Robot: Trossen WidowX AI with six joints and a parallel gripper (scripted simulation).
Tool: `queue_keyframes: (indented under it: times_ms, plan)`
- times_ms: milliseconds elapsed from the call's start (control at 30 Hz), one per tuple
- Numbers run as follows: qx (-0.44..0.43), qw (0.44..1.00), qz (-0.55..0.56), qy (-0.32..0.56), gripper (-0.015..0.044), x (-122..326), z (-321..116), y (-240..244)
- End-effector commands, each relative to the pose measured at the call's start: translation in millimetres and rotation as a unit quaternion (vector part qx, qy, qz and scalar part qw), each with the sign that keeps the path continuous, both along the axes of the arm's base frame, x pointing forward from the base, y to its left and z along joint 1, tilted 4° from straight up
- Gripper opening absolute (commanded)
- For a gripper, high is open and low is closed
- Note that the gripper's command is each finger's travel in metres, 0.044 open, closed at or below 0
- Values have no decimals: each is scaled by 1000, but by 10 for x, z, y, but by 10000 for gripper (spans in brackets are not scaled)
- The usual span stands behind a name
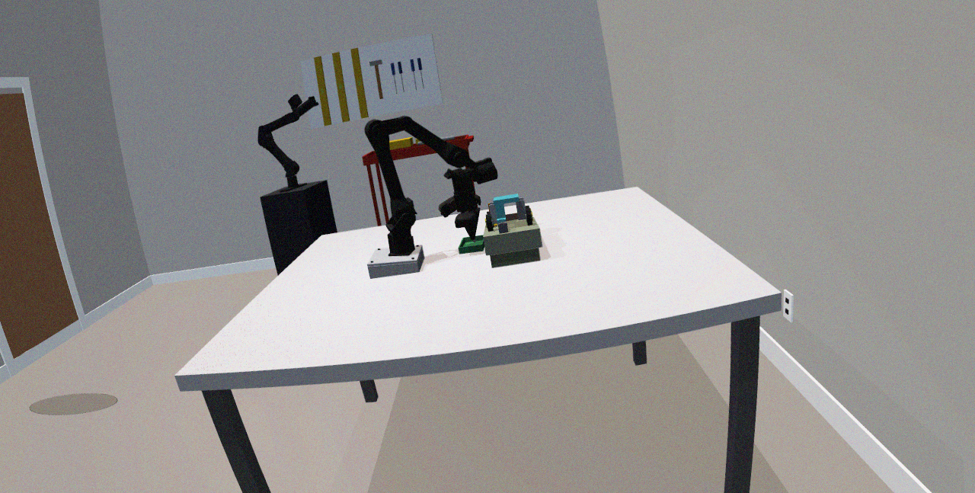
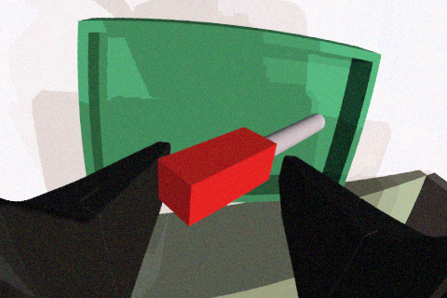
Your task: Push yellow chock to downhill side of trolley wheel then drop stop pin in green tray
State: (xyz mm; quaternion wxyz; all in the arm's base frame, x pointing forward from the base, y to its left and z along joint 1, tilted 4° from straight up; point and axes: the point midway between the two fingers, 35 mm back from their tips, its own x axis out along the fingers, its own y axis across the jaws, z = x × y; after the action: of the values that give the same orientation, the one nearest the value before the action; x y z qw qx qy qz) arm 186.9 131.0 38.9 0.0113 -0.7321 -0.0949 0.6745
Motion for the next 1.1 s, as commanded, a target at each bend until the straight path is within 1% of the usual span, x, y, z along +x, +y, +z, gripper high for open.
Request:
queue_keyframes:
  times_ms: [0, 367, 533, 567, 767, 967, 1067]
  plan:
    - [1, 1000, 2, 2, 190, -13, -28, -19]
    - [0, 1000, 2, 2, 190, -21, -62, -47]
    - [0, 1000, 0, 0, 321, -3, -38, -36]
    - [0, 1000, 0, 0, 340, -3, -38, -36]
    - [0, 1000, 0, 0, 340, -4, -27, -36]
    - [0, 1000, 2, 2, 340, -48, 177, -52]
    - [0, 1000, 2, 2, 419, -62, 243, -57]
